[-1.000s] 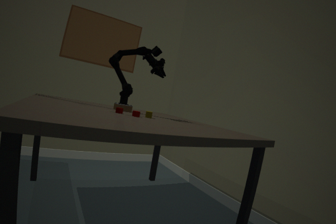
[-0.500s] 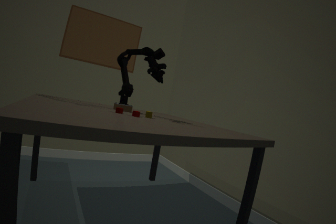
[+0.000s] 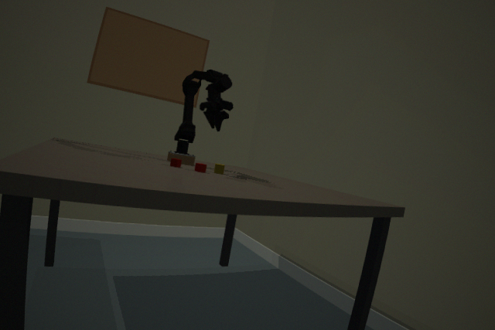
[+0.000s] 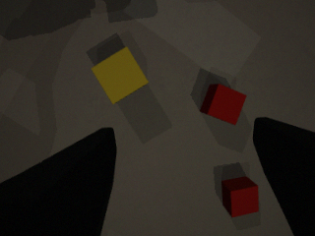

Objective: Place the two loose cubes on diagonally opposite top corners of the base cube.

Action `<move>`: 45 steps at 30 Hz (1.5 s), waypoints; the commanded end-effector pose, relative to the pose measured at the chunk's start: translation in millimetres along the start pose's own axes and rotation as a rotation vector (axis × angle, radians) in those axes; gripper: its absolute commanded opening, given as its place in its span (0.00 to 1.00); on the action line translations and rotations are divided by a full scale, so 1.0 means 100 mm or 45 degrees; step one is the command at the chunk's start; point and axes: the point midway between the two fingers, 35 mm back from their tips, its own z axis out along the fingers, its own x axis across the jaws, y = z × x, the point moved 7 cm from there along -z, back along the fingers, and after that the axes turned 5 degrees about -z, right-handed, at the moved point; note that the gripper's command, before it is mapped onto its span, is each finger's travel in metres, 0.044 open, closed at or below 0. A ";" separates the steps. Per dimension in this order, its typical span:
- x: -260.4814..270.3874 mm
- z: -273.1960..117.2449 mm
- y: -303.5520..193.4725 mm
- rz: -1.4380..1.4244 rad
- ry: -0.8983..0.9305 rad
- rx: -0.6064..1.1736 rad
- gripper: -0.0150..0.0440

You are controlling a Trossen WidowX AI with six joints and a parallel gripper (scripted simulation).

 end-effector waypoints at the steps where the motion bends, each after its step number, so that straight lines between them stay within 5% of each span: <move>1: -0.28 0.10 -0.21 -0.022 -0.002 0.109 0.70; 14: -0.86 0.36 -1.04 -0.063 0.150 0.363 0.70; 20: -0.86 0.42 -1.06 -0.063 0.153 0.365 0.70; 27: -0.80 0.94 -1.22 -0.063 0.153 0.365 0.70; 45: -0.77 1.17 -1.29 -0.063 0.154 0.366 0.70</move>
